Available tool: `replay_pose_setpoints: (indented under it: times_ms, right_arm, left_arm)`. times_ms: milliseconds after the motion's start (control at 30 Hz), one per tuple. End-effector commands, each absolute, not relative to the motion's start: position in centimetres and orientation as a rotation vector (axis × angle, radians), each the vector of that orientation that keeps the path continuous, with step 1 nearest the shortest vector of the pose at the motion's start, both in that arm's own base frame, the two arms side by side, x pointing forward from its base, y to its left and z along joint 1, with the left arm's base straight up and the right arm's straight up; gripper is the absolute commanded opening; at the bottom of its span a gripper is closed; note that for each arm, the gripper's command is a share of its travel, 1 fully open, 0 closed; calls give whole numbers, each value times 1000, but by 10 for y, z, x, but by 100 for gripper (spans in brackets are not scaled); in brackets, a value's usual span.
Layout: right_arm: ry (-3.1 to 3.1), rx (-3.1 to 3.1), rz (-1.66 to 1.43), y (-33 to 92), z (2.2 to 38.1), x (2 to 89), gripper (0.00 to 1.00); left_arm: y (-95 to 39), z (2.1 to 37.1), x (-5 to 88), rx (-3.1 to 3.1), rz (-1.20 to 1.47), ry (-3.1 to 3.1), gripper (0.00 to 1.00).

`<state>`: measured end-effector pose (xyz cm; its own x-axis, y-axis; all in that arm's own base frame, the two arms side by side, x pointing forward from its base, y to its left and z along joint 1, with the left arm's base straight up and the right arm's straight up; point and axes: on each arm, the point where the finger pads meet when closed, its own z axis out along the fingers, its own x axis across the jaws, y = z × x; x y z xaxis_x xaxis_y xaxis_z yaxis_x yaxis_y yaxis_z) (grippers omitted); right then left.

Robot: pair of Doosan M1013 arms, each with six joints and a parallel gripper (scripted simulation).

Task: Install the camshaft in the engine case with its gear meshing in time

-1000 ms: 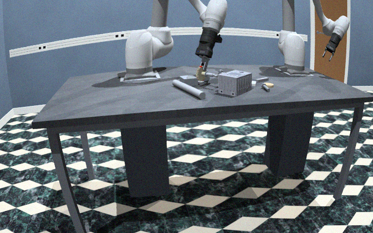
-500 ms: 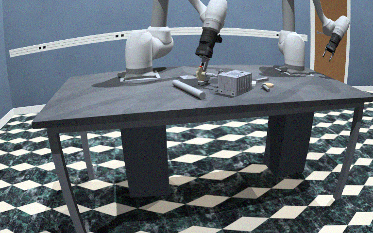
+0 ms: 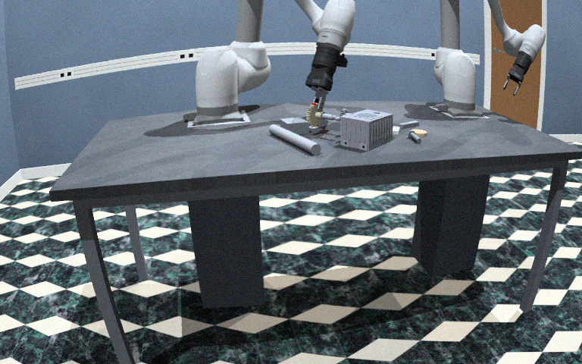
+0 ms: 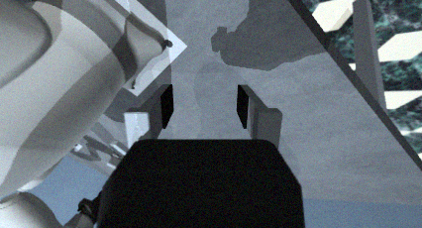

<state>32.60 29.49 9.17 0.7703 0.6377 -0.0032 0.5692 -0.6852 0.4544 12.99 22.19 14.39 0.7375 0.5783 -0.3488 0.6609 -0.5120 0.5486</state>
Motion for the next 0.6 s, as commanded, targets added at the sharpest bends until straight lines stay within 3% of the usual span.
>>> replay_pose_setpoints:
  times_ms: [0,567]
  right_arm:
    - [912,2530,216,296,92,327,29]
    - [912,2530,216,301,92,333,29]
  left_arm:
    - [222,144,130,2257,-157,929,100]
    - [222,144,130,2257,-157,929,100]
